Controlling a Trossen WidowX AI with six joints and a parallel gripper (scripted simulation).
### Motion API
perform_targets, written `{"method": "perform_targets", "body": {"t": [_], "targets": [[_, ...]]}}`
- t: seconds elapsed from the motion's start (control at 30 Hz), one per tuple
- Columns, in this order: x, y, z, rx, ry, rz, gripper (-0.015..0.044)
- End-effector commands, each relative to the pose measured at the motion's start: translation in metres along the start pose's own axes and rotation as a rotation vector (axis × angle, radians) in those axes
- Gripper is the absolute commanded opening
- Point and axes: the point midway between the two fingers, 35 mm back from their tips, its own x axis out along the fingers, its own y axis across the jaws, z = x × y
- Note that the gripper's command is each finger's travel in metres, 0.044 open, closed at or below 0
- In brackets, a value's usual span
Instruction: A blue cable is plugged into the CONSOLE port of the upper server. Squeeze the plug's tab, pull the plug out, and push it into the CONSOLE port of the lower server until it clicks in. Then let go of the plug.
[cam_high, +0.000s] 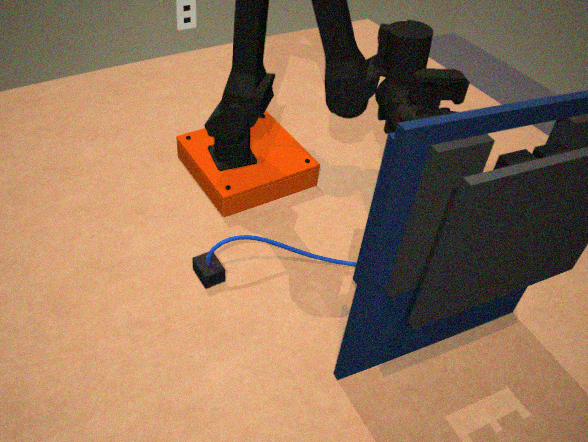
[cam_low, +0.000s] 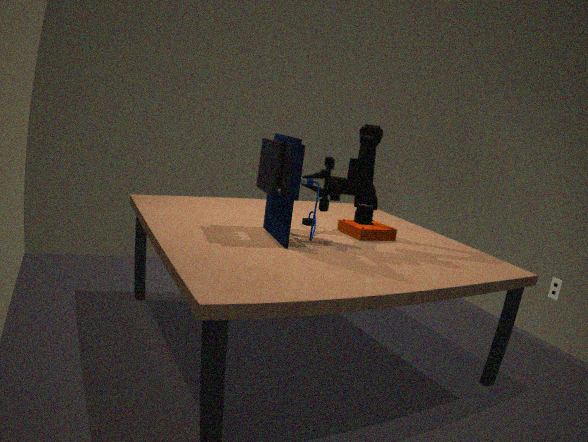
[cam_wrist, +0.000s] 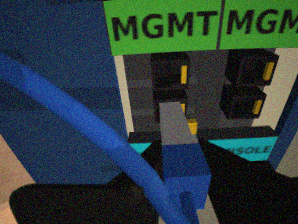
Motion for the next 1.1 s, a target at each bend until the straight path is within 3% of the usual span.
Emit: {"method": "perform_targets", "body": {"t": [0.0,1.07], "targets": [[0.000,0.004,0.000,-0.006,-0.007,0.000,0.0000],[0.017,0.000,-0.003,0.005,-0.043,-0.029,0.0000]]}}
